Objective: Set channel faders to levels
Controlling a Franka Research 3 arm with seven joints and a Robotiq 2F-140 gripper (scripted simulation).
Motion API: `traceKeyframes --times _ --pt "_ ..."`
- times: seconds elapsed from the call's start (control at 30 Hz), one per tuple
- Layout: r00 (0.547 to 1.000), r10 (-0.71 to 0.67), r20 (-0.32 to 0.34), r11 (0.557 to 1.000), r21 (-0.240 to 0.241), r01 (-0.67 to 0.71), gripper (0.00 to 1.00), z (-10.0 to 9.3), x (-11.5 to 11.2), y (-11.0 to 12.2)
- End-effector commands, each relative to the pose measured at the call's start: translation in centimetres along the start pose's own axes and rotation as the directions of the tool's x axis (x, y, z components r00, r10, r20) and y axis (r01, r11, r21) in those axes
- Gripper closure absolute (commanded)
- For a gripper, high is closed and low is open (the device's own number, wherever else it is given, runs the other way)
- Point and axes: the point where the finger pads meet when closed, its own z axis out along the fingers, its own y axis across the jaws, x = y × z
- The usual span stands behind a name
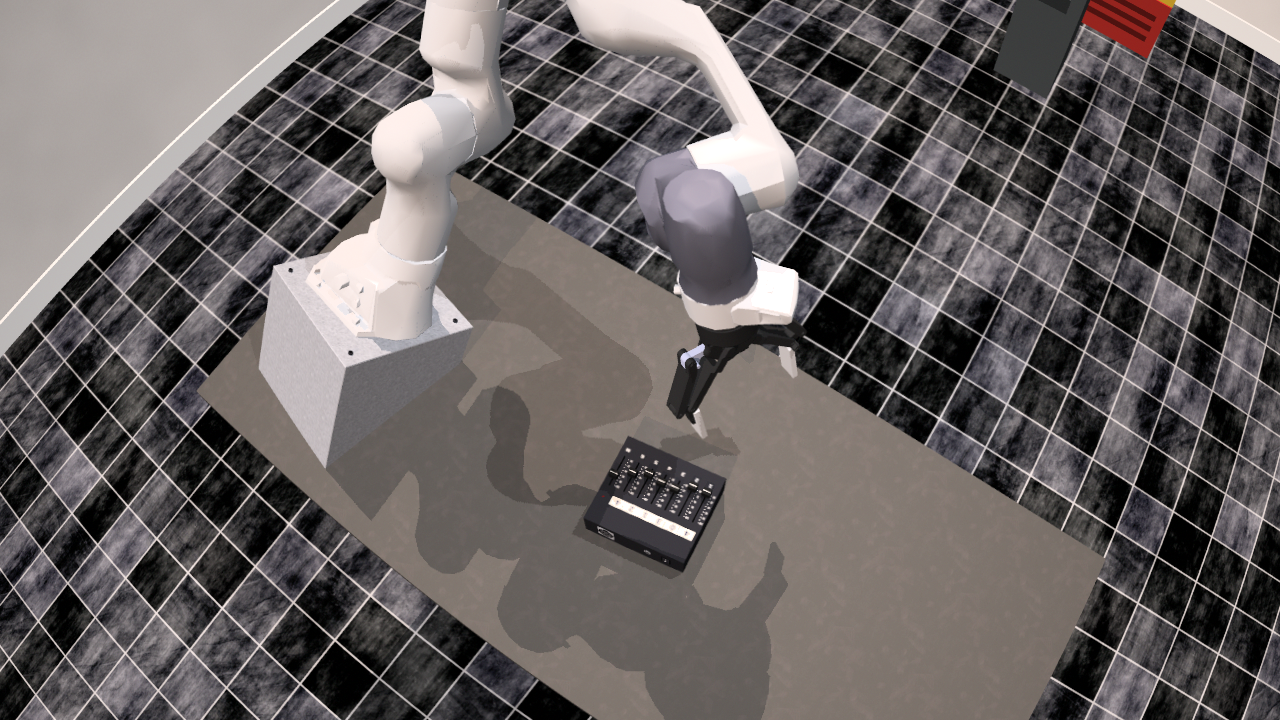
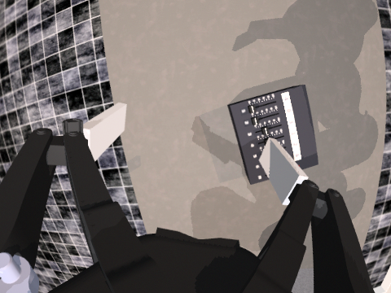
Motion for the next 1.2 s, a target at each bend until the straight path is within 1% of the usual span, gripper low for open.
traceKeyframes --times 0.0,0.57,0.6,0.63,0.67,0.77,0.8,1.0,1.03,1.17 --pt "1.0 0.0 0.0 1.0 0.0 0.0 0.0 0.0 0.0 0.0" --pt "1.0 -0.005 0.002 1.0 -0.001 0.005 0.0 0.0 0.0 0.2" --pt "0.999 -0.031 0.014 0.999 -0.009 0.031 0.0 0.2 0.1 1.0" --pt "0.996 -0.085 0.039 0.996 -0.022 0.085 0.0 0.5 0.3 2.9" --pt "0.984 -0.157 0.078 0.986 -0.035 0.161 0.0 0.8 0.5 5.6" --pt "0.984 -0.157 0.078 0.986 -0.035 0.161 0.0 0.8 0.5 5.6" --pt "0.964 -0.235 0.124 0.97 -0.041 0.241 0.0 1.1 0.5 8.6" --pt "0.964 -0.235 0.124 0.97 -0.041 0.241 0.0 1.1 0.5 8.6" --pt "0.939 -0.301 0.167 0.949 -0.039 0.312 0.0 1.3 0.4 11.4" --pt "0.939 -0.301 0.167 0.949 -0.039 0.312 0.0 1.3 0.4 11.4"
